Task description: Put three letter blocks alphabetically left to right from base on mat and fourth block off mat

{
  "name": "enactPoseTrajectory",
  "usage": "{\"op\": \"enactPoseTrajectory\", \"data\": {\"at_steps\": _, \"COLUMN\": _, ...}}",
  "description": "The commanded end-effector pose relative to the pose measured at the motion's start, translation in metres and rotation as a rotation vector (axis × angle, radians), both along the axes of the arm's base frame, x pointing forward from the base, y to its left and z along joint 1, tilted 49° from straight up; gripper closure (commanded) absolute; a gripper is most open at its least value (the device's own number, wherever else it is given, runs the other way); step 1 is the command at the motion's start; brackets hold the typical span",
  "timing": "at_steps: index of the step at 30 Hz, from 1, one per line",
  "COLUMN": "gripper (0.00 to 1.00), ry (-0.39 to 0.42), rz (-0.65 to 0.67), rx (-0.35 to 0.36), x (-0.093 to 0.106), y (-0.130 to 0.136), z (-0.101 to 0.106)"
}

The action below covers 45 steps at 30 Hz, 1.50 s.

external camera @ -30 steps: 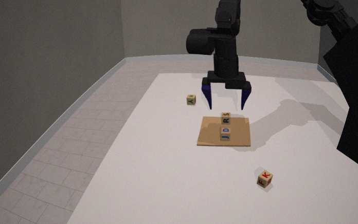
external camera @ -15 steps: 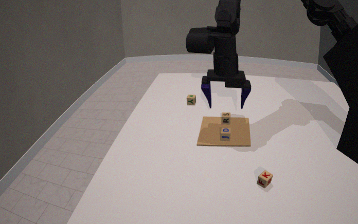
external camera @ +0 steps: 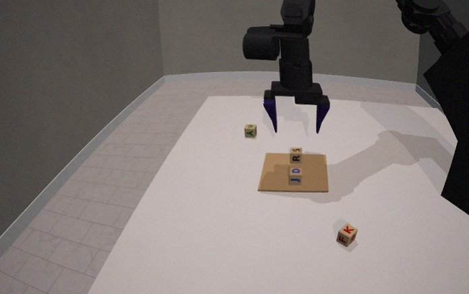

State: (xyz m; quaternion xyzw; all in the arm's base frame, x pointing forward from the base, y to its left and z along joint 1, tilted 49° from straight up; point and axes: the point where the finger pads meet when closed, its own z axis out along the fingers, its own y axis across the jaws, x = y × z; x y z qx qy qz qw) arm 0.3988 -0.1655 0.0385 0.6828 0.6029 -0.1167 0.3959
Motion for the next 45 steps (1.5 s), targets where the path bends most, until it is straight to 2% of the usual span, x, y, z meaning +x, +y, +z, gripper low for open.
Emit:
{"op": "enactPoseTrajectory", "data": {"at_steps": 1, "gripper": 0.09, "ry": -0.027, "rz": 0.001, "rx": 0.002, "x": 0.001, "y": 0.009, "z": 0.01}}
{"op": "enactPoseTrajectory", "data": {"at_steps": 11, "gripper": 0.09, "ry": -0.03, "rz": 0.001, "rx": 0.002, "x": -0.004, "y": 0.022, "z": 0.024}}
{"op": "enactPoseTrajectory", "data": {"at_steps": 15, "gripper": 0.09, "ry": -0.017, "rz": -0.015, "rx": 0.005, "x": -0.007, "y": 0.017, "z": 0.018}}
{"op": "enactPoseTrajectory", "data": {"at_steps": 16, "gripper": 0.0, "ry": -0.02, "rz": -0.015, "rx": 0.005, "x": -0.006, "y": 0.017, "z": 0.018}}
{"op": "enactPoseTrajectory", "data": {"at_steps": 27, "gripper": 0.0, "ry": -0.019, "rz": -0.012, "rx": 0.004, "x": -0.006, "y": 0.017, "z": 0.019}}
{"op": "enactPoseTrajectory", "data": {"at_steps": 33, "gripper": 0.0, "ry": 0.072, "rz": 0.099, "rx": -0.039, "x": 0.008, "y": 0.032, "z": 0.009}}
{"op": "enactPoseTrajectory", "data": {"at_steps": 35, "gripper": 0.0, "ry": 0.072, "rz": 0.099, "rx": -0.039, "x": 0.008, "y": 0.032, "z": 0.009}}
{"op": "enactPoseTrajectory", "data": {"at_steps": 40, "gripper": 0.0, "ry": 0.303, "rz": 0.324, "rx": -0.136, "x": 0.017, "y": 0.063, "z": -0.023}}
{"op": "enactPoseTrajectory", "data": {"at_steps": 45, "gripper": 0.0, "ry": 0.494, "rz": 0.499, "rx": -0.221, "x": 0.02, "y": 0.11, "z": -0.073}}
